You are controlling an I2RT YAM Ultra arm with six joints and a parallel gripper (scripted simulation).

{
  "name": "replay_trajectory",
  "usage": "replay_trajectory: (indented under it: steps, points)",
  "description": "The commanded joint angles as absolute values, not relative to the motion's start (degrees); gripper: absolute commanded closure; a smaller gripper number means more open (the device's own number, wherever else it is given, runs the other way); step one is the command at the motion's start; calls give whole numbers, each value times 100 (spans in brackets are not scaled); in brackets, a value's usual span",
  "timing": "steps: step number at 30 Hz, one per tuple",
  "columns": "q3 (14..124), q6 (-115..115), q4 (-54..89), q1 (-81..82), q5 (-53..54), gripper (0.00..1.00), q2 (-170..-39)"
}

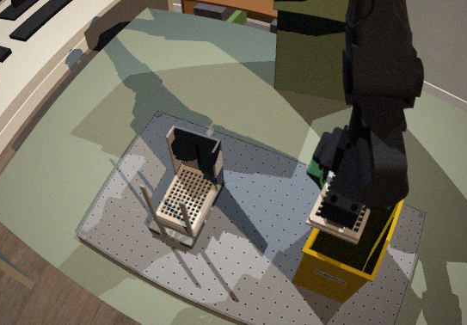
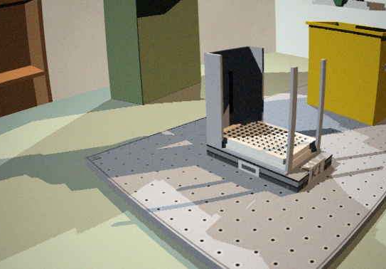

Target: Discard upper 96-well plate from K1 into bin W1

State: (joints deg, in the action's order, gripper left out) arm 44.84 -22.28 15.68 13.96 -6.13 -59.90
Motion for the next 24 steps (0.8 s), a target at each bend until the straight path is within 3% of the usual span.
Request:
replay_trajectory:
  steps: [1, 13, 24]
  points:
    - [4584, -2456, 1607, 1636, -1003, 100, -6006]
    - [4936, -2908, 1729, 2484, -1726, 100, -6343]
    - [4918, -2889, 1722, 2449, -1696, 100, -6327]
